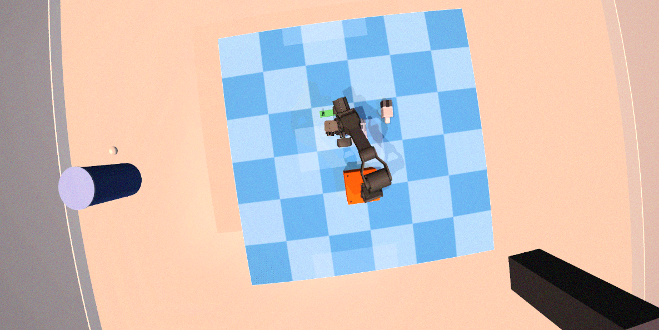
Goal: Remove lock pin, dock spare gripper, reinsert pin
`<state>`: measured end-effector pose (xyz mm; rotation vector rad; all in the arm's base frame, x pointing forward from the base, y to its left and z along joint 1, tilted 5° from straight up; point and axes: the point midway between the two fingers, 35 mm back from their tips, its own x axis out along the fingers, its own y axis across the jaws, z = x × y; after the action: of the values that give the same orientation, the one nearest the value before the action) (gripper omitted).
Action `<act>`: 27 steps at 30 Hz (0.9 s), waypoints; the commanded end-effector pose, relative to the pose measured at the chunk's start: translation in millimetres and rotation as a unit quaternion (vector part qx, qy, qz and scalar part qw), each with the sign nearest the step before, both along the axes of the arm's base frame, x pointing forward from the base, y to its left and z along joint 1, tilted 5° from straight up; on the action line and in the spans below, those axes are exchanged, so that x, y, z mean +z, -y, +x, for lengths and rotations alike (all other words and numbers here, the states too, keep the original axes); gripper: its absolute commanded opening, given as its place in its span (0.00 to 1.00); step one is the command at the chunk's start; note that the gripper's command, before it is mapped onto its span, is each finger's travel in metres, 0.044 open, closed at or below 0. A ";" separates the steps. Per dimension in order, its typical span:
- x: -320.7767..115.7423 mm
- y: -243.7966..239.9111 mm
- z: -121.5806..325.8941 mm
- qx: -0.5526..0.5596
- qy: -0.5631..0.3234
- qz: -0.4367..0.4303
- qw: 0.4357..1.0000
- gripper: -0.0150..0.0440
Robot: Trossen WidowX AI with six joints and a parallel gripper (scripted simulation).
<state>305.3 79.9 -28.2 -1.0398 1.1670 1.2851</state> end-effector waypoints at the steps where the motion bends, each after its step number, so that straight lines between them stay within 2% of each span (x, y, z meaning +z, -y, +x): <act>1: 2.1 -3.5 0.2 0.000 0.000 0.013 1.000 0.25; 27: 5.6 -21.3 1.5 0.001 0.002 0.013 1.000 0.25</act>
<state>306.4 98.3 -23.0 -1.0274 1.1451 1.2964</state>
